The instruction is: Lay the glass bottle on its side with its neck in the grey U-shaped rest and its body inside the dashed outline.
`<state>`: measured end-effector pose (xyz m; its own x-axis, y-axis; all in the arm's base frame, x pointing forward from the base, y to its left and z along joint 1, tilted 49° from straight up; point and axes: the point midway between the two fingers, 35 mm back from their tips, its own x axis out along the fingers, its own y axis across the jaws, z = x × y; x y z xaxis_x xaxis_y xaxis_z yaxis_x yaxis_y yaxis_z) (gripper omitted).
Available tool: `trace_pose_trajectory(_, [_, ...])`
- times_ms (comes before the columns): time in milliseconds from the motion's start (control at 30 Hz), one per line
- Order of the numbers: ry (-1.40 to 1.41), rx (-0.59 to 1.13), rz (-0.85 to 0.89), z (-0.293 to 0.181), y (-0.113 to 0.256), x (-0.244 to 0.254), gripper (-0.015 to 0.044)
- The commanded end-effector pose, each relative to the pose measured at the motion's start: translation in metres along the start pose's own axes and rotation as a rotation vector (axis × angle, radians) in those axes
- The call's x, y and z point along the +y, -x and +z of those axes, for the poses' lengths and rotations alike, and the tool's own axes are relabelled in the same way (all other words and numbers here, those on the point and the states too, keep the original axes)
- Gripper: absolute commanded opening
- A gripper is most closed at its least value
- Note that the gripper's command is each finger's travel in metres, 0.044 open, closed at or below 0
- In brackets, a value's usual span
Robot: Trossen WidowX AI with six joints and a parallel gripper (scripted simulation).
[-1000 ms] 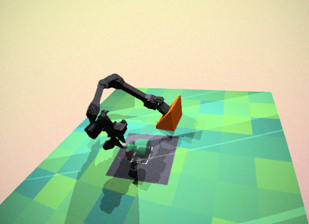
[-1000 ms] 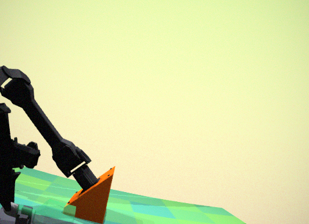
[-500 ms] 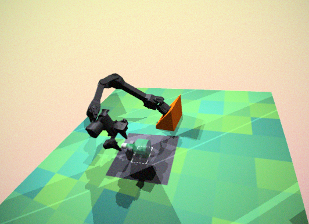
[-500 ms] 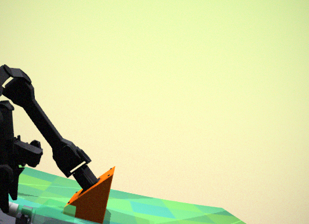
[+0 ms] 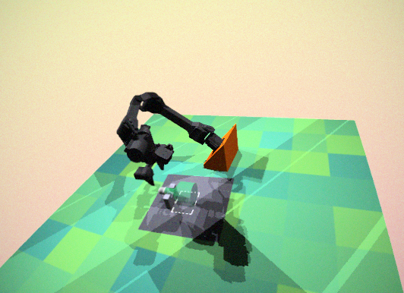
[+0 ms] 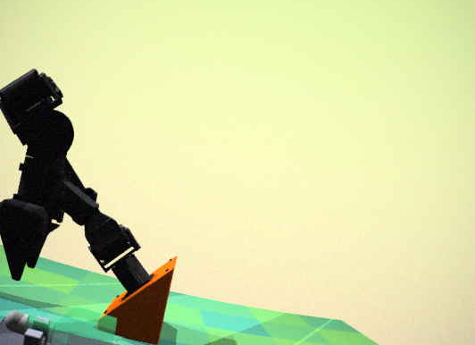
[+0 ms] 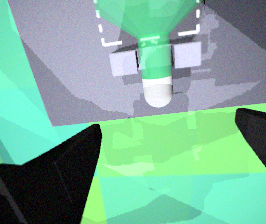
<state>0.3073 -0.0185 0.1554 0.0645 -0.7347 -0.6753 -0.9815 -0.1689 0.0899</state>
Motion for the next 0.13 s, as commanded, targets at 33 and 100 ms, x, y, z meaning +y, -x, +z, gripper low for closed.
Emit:
trace_pose_trajectory(33, [0.000,0.013,0.005,0.0007,0.0012,-0.0001,0.0440])
trace_pose_trajectory(100, [0.000,0.013,0.005,0.0007,0.0012,-0.0001,0.0440])
